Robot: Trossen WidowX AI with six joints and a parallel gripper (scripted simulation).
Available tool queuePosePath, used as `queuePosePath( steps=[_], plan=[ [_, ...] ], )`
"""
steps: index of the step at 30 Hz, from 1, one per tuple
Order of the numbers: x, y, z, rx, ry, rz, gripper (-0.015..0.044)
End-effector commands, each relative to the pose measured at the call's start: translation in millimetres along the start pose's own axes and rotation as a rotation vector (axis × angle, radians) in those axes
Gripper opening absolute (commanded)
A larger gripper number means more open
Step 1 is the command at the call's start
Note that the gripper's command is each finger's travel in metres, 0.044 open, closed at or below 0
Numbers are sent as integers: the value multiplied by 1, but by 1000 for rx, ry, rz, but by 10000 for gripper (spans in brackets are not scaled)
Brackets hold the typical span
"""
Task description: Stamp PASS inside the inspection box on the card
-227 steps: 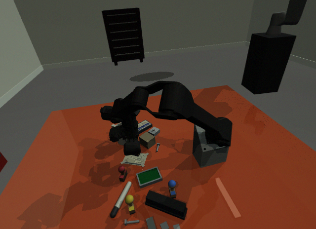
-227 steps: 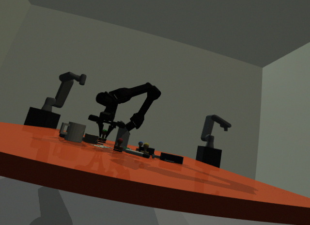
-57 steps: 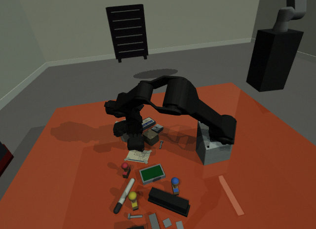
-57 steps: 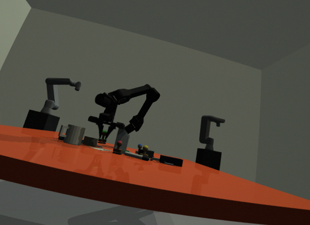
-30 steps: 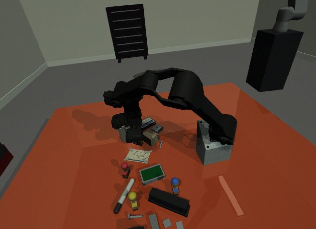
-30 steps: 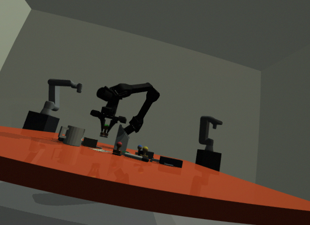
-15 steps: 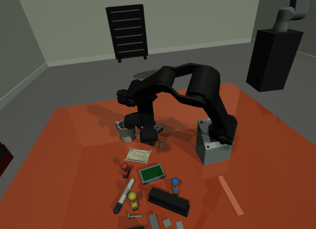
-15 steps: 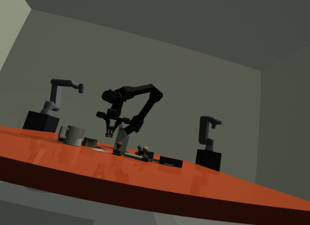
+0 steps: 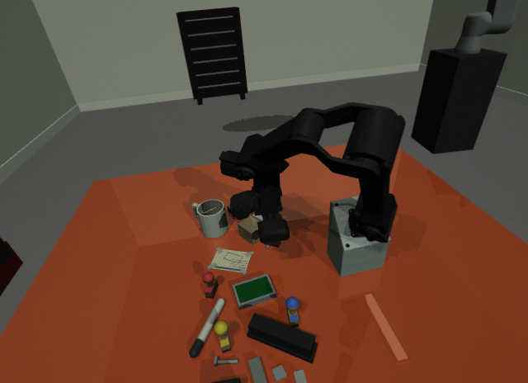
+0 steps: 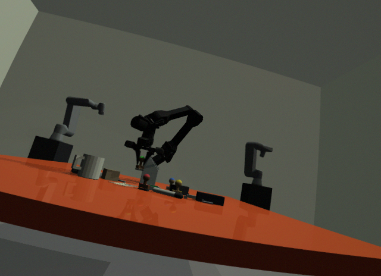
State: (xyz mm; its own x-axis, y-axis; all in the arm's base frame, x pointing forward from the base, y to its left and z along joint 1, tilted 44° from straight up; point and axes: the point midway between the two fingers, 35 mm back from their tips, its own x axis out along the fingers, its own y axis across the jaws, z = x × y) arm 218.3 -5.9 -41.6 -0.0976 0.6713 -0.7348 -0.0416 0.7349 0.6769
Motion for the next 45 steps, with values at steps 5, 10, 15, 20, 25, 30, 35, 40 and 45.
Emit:
queuePosePath(
  steps=[5,10,15,20,25,30,35,40,45],
  plan=[
    [6,1,-2,-8,-5,-7,0],
    [15,0,-1,-7,-5,-8,0],
    [23,0,-1,-7,-6,-8,0],
    [31,0,-1,-7,-6,-8,0],
    [39,0,-1,-7,-6,-8,0],
    [47,1,-1,-8,-6,-7,0],
    [55,1,-2,-8,-5,-6,0],
    [63,2,-3,-8,-5,-4,0],
    [68,2,-4,-8,-5,-3,0]
  ],
)
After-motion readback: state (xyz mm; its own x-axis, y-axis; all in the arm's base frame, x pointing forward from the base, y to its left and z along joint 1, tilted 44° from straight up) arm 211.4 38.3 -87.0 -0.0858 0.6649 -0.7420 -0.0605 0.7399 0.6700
